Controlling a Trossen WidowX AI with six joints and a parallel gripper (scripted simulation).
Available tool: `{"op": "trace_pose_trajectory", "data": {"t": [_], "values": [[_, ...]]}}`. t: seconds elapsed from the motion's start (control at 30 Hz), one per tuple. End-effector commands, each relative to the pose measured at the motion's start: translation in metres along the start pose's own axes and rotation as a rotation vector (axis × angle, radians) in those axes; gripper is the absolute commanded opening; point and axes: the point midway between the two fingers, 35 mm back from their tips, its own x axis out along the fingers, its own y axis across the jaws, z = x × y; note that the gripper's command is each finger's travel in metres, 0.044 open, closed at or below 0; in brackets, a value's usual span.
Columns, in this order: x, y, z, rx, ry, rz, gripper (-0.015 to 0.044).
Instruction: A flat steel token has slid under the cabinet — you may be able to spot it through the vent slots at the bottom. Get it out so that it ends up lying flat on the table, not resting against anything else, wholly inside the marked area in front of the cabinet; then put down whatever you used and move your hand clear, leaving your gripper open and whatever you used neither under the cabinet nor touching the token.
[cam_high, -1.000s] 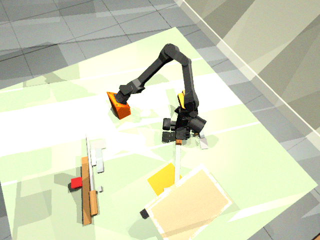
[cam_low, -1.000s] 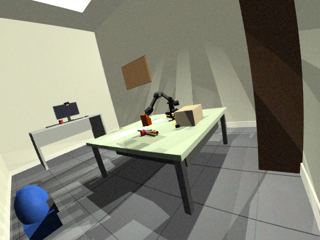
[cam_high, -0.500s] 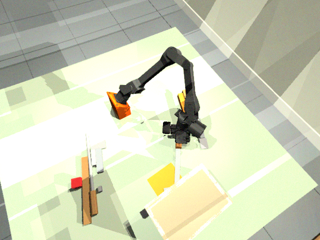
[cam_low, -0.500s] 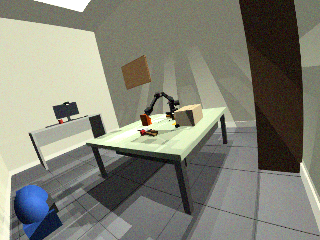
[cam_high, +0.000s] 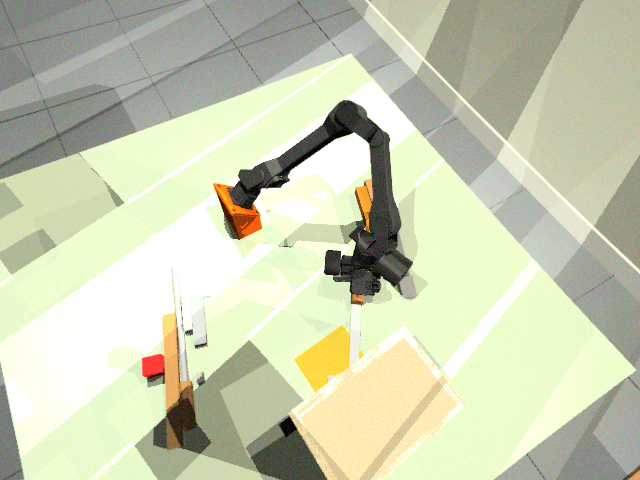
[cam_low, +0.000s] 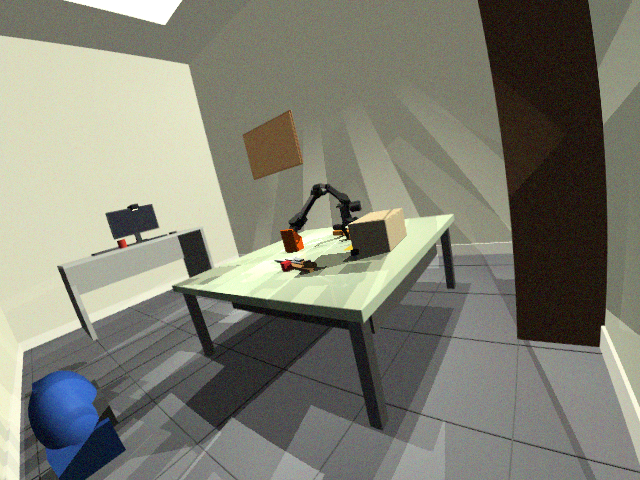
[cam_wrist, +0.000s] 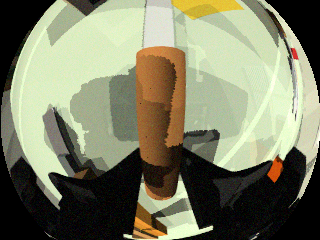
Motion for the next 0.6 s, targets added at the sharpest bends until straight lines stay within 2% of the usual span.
{"op": "trace_pose_trajectory", "data": {"t": [0.0, 0.57], "values": [[0.000, 0.000, 0.007, 0.000, -0.002, -0.001, 0.0000], [0.000, 0.000, 0.030, -0.001, -0.003, -0.001, 0.0000]]}}
